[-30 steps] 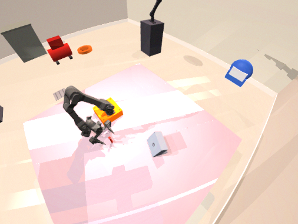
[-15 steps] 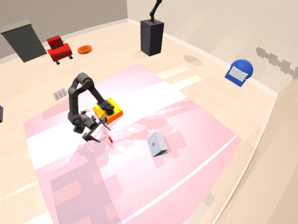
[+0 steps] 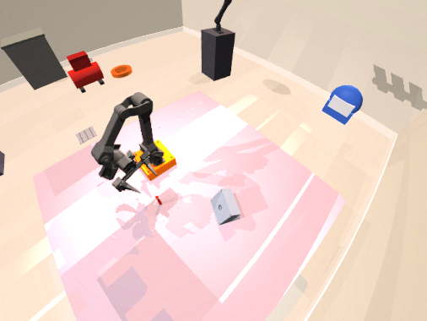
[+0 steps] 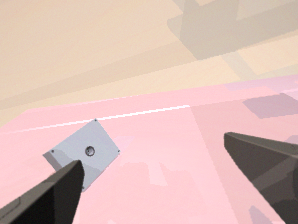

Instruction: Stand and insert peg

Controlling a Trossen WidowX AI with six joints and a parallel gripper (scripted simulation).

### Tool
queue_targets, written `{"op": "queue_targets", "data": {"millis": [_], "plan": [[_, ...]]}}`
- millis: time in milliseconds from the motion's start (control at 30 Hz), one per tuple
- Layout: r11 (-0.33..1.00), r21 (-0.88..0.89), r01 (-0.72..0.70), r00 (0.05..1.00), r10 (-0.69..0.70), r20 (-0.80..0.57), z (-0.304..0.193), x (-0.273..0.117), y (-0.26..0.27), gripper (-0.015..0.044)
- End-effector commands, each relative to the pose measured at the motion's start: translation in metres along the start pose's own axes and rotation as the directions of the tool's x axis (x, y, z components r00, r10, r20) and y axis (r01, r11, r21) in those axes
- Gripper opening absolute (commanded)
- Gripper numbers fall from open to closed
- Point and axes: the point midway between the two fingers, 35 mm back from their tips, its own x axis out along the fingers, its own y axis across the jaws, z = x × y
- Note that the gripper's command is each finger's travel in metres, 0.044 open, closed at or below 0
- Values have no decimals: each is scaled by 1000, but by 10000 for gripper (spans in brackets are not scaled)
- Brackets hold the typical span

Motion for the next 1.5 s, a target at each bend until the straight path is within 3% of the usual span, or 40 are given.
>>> {"op": "queue_targets", "data": {"millis": [0, 367, 767, 1100, 1467], "plan": [[999, 15, -37, 999, 38, -32, 1, 2, 6, 440], [958, 123, -258, 915, 284, -287, -25, 18, 32, 440], [915, 226, -336, 701, 403, -588, -54, 22, 44, 440], [934, 223, -281, 477, 337, -812, -72, 23, 37, 440], [987, 60, -152, 269, 100, -958, -74, 32, 14, 440]]}}
